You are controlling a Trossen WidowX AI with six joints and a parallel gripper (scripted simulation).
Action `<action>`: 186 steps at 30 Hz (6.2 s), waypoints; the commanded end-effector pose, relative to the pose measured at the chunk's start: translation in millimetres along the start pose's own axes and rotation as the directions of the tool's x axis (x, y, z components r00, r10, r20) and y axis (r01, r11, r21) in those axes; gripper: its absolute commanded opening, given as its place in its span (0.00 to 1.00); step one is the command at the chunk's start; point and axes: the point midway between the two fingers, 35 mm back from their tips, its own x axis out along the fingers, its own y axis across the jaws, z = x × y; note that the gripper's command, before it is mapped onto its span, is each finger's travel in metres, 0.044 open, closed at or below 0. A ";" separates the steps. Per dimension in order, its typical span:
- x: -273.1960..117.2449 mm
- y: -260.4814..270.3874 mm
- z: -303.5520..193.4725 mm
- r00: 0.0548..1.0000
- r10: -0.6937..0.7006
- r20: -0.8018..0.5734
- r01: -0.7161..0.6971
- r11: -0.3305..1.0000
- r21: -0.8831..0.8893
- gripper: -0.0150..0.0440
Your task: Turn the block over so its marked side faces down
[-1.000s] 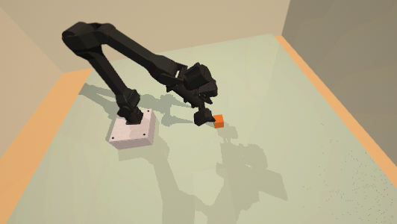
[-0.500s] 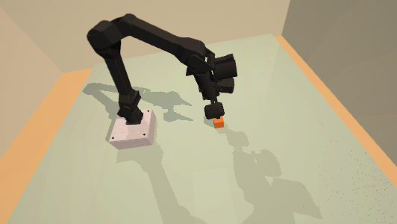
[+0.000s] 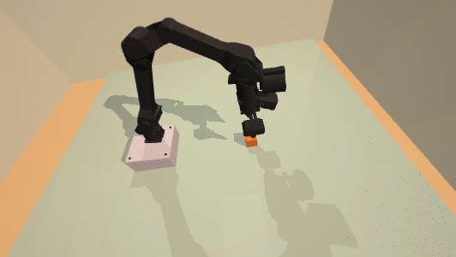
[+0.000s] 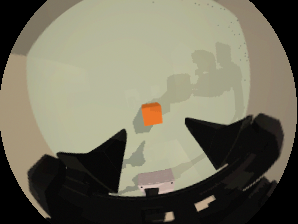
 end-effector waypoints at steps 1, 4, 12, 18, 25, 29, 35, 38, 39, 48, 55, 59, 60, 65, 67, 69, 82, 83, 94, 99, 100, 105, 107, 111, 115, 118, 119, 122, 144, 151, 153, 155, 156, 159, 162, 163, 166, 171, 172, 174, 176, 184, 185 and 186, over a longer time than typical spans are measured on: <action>20.4 -0.3 -3.7 1.000 -0.001 -0.026 0.001 1.000 0.003 1.00; 21.7 -0.3 -3.7 1.000 -0.001 -0.026 0.001 1.000 0.003 1.00; 35.7 -0.3 -4.1 1.000 -0.001 -0.027 0.001 1.000 0.003 1.00; 44.5 -0.4 -4.1 1.000 -0.001 -0.027 0.001 1.000 0.003 1.00; 56.1 -0.4 -4.4 1.000 -0.001 -0.027 0.001 1.000 0.003 1.00; 62.6 -0.4 -4.8 1.000 -0.001 -0.027 0.001 1.000 0.003 1.00; 68.2 -0.3 -5.2 1.000 -0.001 -0.027 0.001 1.000 0.004 0.96; 68.2 -0.3 -5.2 1.000 -0.001 -0.027 0.001 1.000 0.004 0.82; 68.2 -0.3 -5.2 1.000 -0.001 -0.027 0.001 1.000 0.004 0.78; 68.2 -0.3 -5.2 1.000 -0.001 -0.027 0.001 1.000 0.004 0.51; 68.2 -0.3 -5.2 1.000 -0.001 -0.027 0.001 1.000 0.004 0.43; 68.2 -0.3 -5.2 1.000 -0.001 -0.027 0.001 1.000 0.004 0.39; 68.2 -0.3 -5.2 1.000 -0.001 -0.027 0.001 1.000 0.004 0.37; 49.3 -0.4 -4.3 1.000 -0.001 -0.027 0.001 1.000 0.003 0.25; 39.4 -0.3 -4.2 1.000 -0.001 -0.027 0.001 1.000 0.003 0.25; 38.1 -0.3 -4.2 1.000 -0.001 -0.027 0.001 1.000 0.003 0.25; 44.0 -1.0 -2.4 0.996 0.001 0.091 -0.001 1.000 0.008 0.25; 44.6 -1.1 -2.2 0.994 0.001 0.107 -0.002 1.000 0.008 0.25; 48.6 -1.4 -2.8 0.961 0.000 0.276 -0.003 1.000 0.009 0.25; 48.8 -1.3 -4.5 0.937 -0.001 0.350 -0.002 1.000 0.008 0.25; 48.8 -1.2 -4.9 0.931 -0.001 0.365 -0.002 1.000 0.008 0.25; 47.8 -0.8 -7.7 0.900 -0.002 0.436 0.000 1.000 0.005 0.25; 47.2 -0.6 -9.0 0.887 -0.002 0.462 0.001 1.000 0.004 0.25; 47.0 -0.5 -9.5 0.882 -0.003 0.471 0.001 1.000 0.004 0.25; 47.0 -0.5 -9.5 0.882 -0.003 0.471 0.001 1.000 0.004 0.25; 50.9 -1.0 -7.4 0.872 -0.003 0.490 0.001 1.000 0.005 0.25; 53.4 -1.3 -6.1 0.864 -0.003 0.503 0.001 1.000 0.006 0.25; 60.3 -2.2 -2.7 0.842 -0.004 0.540 0.000 1.000 0.007 0.25; 83.7 -2.9 -3.3 0.632 -0.006 0.775 -0.002 1.000 0.009 0.25; 80.4 -0.8 -11.4 0.552 -0.004 0.834 0.000 1.000 0.005 0.25; 79.2 -0.3 -13.3 0.536 -0.003 0.844 0.000 1.000 0.004 0.25; 79.0 -0.3 -13.5 0.534 -0.003 0.845 0.000 1.000 0.004 0.25; 79.0 -0.3 -13.5 0.534 -0.003 0.845 0.000 1.000 0.004 0.25; 77.2 -0.3 -13.8 0.519 -0.003 0.855 0.000 1.000 0.004 0.25; 76.3 -0.3 -13.9 0.512 -0.003 0.859 0.000 1.000 0.004 0.25; 76.3 -0.3 -13.9 0.512 -0.003 0.859 0.000 1.000 0.004 0.25; 76.3 -0.3 -13.9 0.512 -0.003 0.859 0.000 1.000 0.004 0.25; 76.3 -0.3 -13.9 0.512 -0.003 0.859 0.000 1.000 0.004 0.25; 76.3 -0.3 -13.9 0.512 -0.003 0.859 0.000 1.000 0.004 0.25; 76.3 -0.3 -13.9 0.512 -0.003 0.859 0.000 1.000 0.004 0.30; 76.3 -0.3 -13.9 0.512 -0.003 0.859 0.000 1.000 0.004 0.39; 76.3 -0.3 -13.9 0.512 -0.003 0.859 0.000 1.000 0.004 0.74; 76.3 -0.3 -13.9 0.512 -0.003 0.859 0.000 1.000 0.004 0.79; 76.3 -0.3 -13.9 0.512 -0.003 0.859 0.000 1.000 0.004 0.83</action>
